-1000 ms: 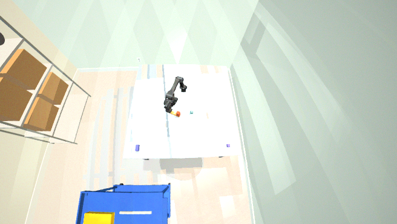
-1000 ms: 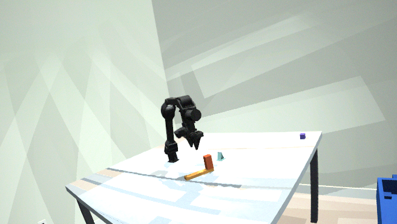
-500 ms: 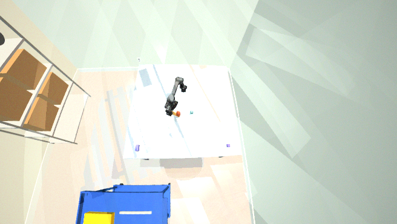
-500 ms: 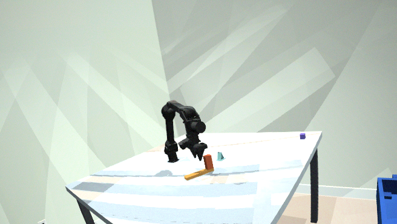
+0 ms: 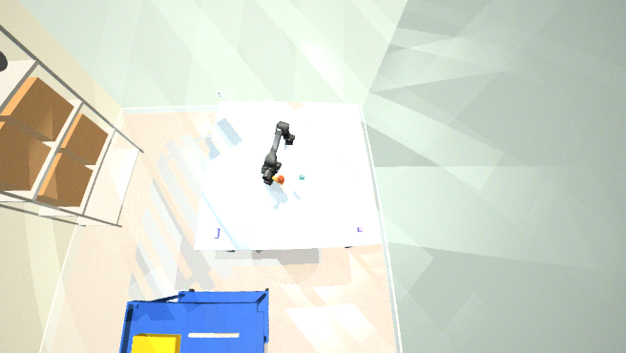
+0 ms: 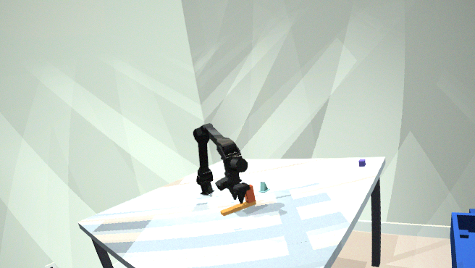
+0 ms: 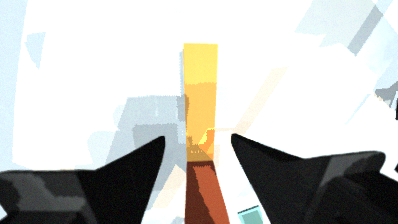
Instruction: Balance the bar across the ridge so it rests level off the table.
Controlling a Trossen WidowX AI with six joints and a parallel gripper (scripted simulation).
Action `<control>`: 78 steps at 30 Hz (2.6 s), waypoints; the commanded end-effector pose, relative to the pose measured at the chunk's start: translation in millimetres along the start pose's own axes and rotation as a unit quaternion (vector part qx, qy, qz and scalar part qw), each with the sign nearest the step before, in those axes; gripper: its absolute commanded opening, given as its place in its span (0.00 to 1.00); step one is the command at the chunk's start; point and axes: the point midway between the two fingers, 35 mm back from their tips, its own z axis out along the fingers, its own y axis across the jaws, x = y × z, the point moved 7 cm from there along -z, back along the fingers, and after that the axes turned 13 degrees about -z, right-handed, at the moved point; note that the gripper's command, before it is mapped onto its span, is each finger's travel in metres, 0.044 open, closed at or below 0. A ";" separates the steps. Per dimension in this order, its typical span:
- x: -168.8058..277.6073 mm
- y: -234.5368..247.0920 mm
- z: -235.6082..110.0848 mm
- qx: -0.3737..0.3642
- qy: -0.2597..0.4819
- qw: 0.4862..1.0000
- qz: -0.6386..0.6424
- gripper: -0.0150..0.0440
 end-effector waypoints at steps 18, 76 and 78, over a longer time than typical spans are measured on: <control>0.0 -2.7 29.7 0.005 -0.001 1.000 0.002 0.79; -0.3 2.6 -34.2 0.004 -0.001 1.000 0.001 0.25; -0.3 2.3 -39.4 0.004 -0.001 1.000 0.001 0.25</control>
